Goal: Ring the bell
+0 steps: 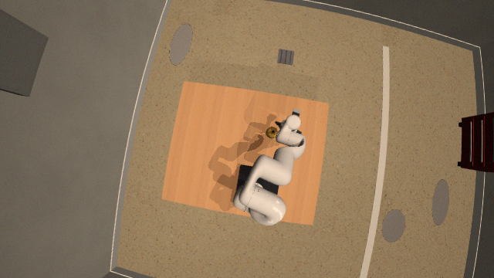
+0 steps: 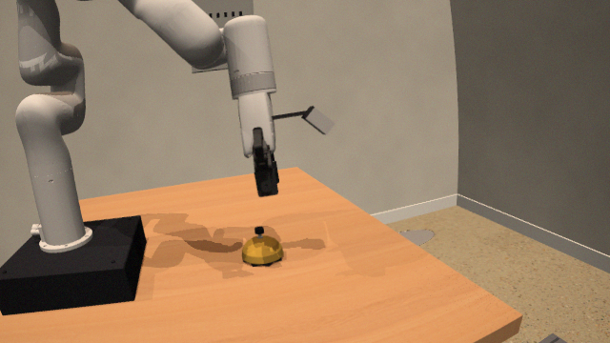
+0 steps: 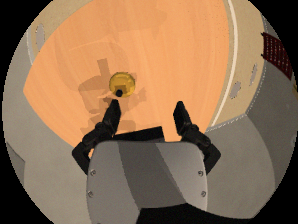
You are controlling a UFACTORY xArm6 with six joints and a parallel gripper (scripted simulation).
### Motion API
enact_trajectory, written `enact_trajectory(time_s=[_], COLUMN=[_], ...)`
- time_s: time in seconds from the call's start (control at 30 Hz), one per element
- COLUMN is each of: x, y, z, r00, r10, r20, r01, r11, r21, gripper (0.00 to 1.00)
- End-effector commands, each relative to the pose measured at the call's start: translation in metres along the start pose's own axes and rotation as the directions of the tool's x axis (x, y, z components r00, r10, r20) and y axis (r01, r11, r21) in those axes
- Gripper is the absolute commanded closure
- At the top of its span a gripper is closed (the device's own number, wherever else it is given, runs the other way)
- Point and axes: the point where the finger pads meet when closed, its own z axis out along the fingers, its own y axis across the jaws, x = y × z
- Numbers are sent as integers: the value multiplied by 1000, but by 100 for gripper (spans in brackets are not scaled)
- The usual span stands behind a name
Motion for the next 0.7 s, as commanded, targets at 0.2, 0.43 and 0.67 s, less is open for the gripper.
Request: enact_trajectory(time_s=[0.2, 0.43, 0.67], x=[-34, -35, -35], y=[-66, -68, -68], z=[8, 8, 8], r00=[951, 948, 948], r10=[-307, -317, -317], r20=[43, 44, 44], r01=[302, 311, 311], r11=[948, 945, 945], r21=[97, 100, 100], gripper=[0, 0, 100])
